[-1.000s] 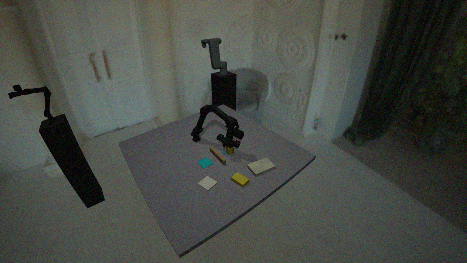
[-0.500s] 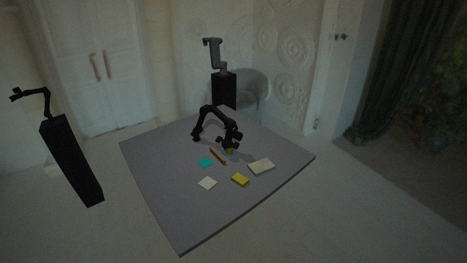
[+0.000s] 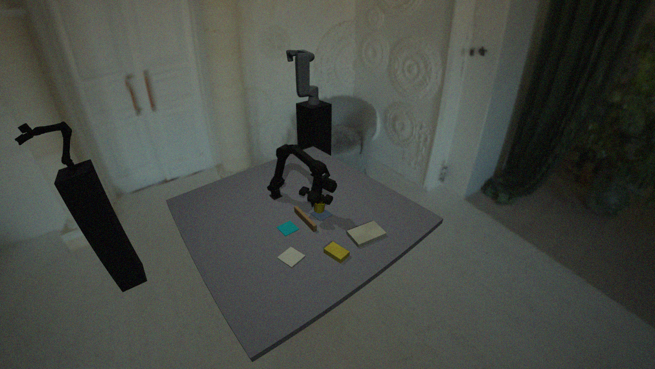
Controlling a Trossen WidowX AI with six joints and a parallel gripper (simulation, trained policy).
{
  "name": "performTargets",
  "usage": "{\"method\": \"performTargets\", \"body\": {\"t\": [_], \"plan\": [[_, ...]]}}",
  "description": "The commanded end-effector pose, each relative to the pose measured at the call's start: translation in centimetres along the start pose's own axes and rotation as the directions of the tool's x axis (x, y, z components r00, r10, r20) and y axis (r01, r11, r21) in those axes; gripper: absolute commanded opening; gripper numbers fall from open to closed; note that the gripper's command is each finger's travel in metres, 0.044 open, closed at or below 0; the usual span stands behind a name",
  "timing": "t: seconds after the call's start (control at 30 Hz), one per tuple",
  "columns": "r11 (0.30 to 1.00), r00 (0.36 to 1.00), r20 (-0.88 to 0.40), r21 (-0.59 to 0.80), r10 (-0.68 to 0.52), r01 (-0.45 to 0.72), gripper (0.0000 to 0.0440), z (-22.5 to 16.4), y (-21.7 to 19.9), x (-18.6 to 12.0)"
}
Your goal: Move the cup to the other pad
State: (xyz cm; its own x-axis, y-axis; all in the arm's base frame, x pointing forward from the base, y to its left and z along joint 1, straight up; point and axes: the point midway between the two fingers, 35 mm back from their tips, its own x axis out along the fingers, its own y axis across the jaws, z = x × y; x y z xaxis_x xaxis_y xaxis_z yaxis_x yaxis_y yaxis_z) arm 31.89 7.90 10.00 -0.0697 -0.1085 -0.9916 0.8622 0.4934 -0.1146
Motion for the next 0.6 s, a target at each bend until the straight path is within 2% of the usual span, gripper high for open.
{"method": "performTargets", "body": {"t": [0.0, 0.13, 0.57], "plan": [[0.999, 1.000, -0.003, 0.042, 0.028, -0.028, 0.0004, 0.7, -0.5, -1.5], [0.996, 0.999, 0.001, 0.079, 0.052, -0.052, 0.0014, 1.4, -0.8, -2.8], [0.973, 0.992, 0.036, 0.192, 0.124, -0.129, 0.0000, 4.6, -1.5, -5.5]]}}
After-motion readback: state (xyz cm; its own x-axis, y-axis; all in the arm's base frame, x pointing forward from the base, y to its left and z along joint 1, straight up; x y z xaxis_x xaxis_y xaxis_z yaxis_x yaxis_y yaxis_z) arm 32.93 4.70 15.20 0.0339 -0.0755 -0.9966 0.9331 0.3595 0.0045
